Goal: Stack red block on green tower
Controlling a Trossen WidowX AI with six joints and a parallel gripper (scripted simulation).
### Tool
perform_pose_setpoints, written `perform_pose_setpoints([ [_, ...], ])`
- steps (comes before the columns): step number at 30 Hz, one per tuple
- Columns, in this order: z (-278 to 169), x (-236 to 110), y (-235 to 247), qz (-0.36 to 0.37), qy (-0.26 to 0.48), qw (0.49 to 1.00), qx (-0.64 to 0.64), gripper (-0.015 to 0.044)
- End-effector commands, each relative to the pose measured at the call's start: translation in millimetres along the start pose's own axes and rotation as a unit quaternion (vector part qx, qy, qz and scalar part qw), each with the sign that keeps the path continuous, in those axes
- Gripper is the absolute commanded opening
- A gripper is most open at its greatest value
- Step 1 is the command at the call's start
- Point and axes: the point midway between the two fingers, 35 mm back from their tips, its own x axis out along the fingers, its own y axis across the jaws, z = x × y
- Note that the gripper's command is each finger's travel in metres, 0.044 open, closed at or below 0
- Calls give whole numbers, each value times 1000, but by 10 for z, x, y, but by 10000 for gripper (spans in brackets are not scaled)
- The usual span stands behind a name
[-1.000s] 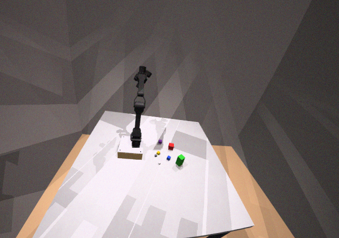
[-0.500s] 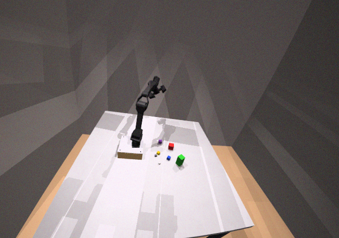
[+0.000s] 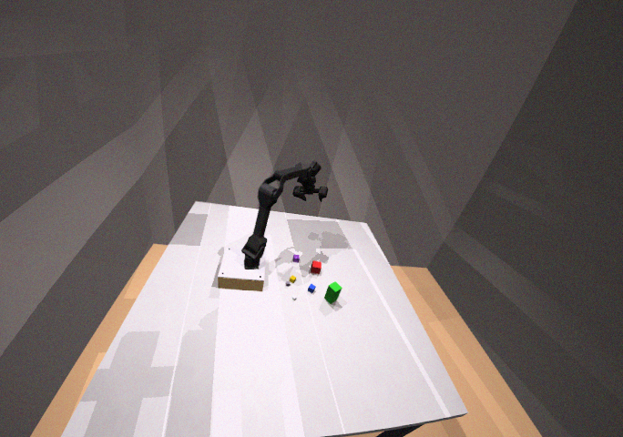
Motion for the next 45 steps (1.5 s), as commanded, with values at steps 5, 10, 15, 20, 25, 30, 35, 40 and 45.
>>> perform_pose_setpoints([
  [5,-834,416,-478,-4,112,976,187,440],
  [10,-1348,538,-702,-13,168,939,299,440],
  [15,-1868,603,-863,-24,218,885,410,440],
  [20,-2379,620,-959,-36,264,815,515,440],
  [25,-2782,617,-1003,-47,299,742,599,440],
  [30,-2795,618,-1005,-48,300,739,602,440],
  [35,-2786,634,-1032,-48,300,739,602,440],
  [40,-2760,621,-1066,-48,300,739,602,440],
  [45,-2885,855,-998,-48,300,739,602,440],
])
